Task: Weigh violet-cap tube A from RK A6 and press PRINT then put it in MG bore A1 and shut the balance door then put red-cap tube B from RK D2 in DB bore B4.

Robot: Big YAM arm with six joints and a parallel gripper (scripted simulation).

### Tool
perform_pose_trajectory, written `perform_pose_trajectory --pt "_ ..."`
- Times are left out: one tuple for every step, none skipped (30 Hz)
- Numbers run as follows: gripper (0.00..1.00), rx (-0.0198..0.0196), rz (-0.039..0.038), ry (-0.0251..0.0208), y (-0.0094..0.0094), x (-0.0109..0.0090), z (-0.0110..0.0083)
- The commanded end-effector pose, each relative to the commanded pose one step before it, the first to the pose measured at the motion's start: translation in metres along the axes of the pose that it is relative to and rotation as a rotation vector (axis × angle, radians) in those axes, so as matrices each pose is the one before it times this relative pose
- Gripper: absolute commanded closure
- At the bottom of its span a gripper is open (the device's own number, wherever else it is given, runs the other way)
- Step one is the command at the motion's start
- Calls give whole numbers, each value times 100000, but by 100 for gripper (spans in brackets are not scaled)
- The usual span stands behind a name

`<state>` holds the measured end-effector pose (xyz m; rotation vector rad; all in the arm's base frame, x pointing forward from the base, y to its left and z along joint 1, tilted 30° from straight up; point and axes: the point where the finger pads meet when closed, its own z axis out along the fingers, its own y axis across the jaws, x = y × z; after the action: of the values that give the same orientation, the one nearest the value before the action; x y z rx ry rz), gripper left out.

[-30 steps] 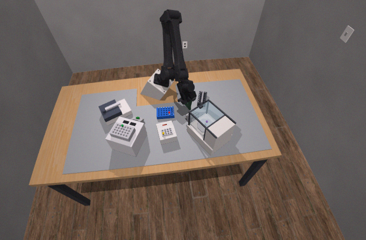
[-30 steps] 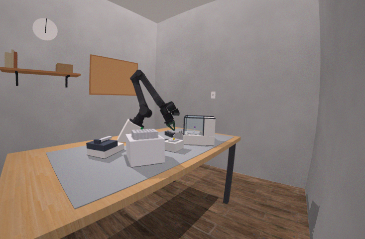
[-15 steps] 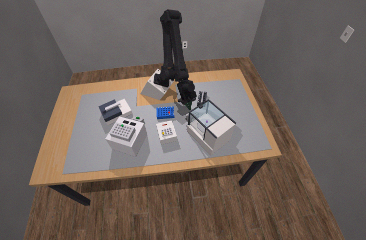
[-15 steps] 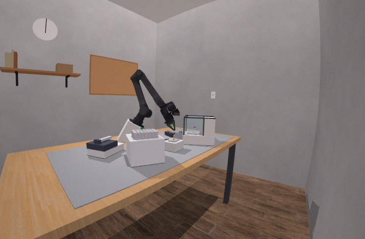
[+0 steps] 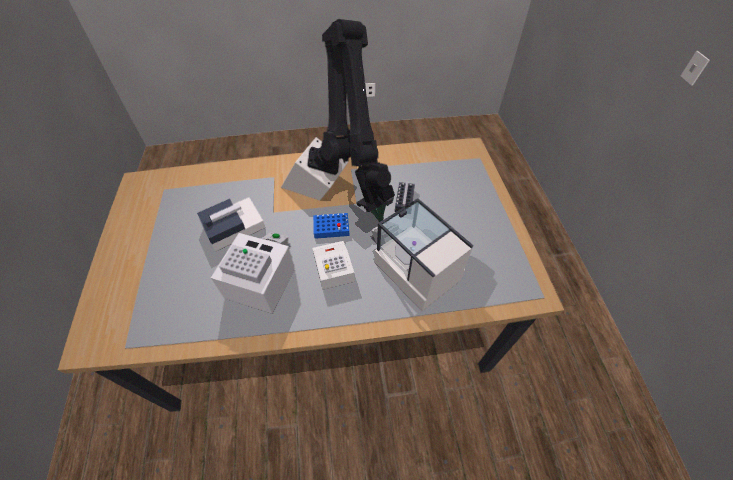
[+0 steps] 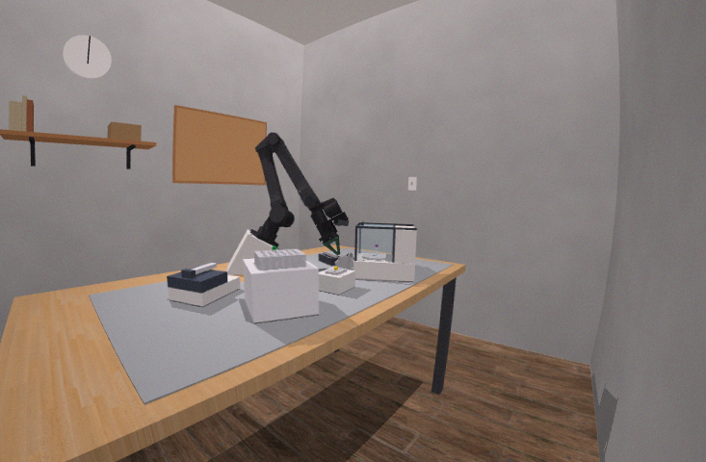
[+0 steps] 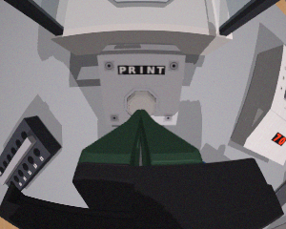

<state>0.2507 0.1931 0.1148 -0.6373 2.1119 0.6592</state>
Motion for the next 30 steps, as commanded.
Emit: perform_pose_trajectory --pt "100 -308 173 -2857 122 -1206 272" --pt "100 -234 -216 3 110 -30 87" --pt "100 -244 -161 -6 93 -27 91" --pt "100 -29 -25 -85 9 -54 68" --pt "100 -1 -26 -90 4 -56 68" --pt "100 -1 -27 -93 4 -58 68" --pt "100 -7 -28 -96 5 -60 68" --pt "100 -8 -29 -99 6 -62 69" --pt "100 -9 -30 -103 6 -64 69" --pt "100 -10 -31 -108 6 -67 69" --pt "100 -10 -32 -113 7 -70 70" --pt "100 -11 -34 -118 7 -73 70" --pt "100 -11 -35 -123 7 -76 70" --pt "100 -11 -36 -127 7 -79 71" --pt "100 -12 -37 -132 7 -82 71" --pt "100 0 0 0 0 0 0" --pt "100 0 0 0 0 0 0" --pt "100 249 158 -199 -109 -93 50" --pt "100 -246 -213 -72 113 -73 91" --pt "100 -48 -61 -144 22 -93 74" --pt "100 -18 -44 -158 9 -98 73" --pt "100 -18 -45 -160 10 -100 73" --pt "100 -19 -45 -162 10 -101 74" --pt "100 -9 -16 -65 4 -38 73" --pt "100 -1 9 18 -1 15 72" --pt "100 -1 9 18 -1 16 72" --pt "100 -1 9 18 -1 16 72" --pt "100 -1 9 18 -1 16 72" --pt "100 -1 9 18 -1 16 72" --pt "100 -1 9 18 -1 16 72"
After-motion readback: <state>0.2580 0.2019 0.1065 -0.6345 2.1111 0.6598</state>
